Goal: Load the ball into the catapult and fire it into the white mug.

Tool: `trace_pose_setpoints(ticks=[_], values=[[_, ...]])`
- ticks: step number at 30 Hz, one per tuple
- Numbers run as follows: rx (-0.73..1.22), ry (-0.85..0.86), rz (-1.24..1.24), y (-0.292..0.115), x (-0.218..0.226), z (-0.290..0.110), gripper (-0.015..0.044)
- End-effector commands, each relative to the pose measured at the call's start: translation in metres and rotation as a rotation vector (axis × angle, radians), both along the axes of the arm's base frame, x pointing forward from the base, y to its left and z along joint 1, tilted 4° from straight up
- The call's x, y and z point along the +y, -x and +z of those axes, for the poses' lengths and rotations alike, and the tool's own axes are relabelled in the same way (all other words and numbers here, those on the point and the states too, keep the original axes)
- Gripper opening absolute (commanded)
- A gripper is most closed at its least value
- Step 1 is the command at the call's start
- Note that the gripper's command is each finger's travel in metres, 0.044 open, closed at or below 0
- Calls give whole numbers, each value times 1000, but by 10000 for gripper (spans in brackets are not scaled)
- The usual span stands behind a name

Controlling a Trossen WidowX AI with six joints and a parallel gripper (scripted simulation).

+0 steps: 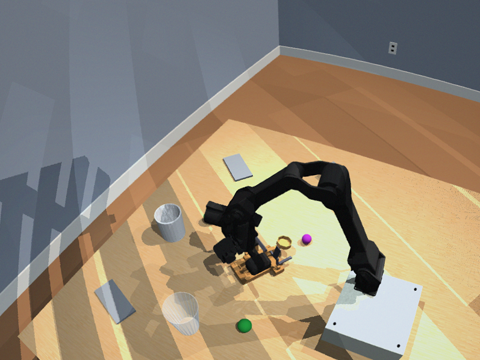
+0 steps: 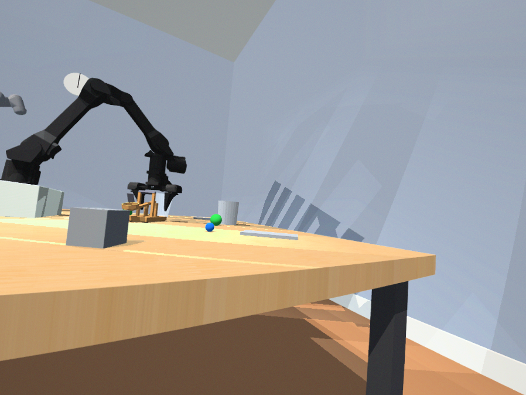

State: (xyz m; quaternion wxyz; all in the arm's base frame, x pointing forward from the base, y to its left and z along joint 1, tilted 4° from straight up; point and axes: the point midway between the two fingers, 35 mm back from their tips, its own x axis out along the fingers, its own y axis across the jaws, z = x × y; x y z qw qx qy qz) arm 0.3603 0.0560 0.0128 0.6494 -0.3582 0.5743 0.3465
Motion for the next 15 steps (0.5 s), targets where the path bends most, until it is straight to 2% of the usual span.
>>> trace_pose_setpoints(ticks=[1, 9, 15], values=[[18, 0, -5, 4, 0, -9, 440], [18, 0, -5, 4, 0, -9, 440], [8, 1, 0, 2, 0, -6, 282]])
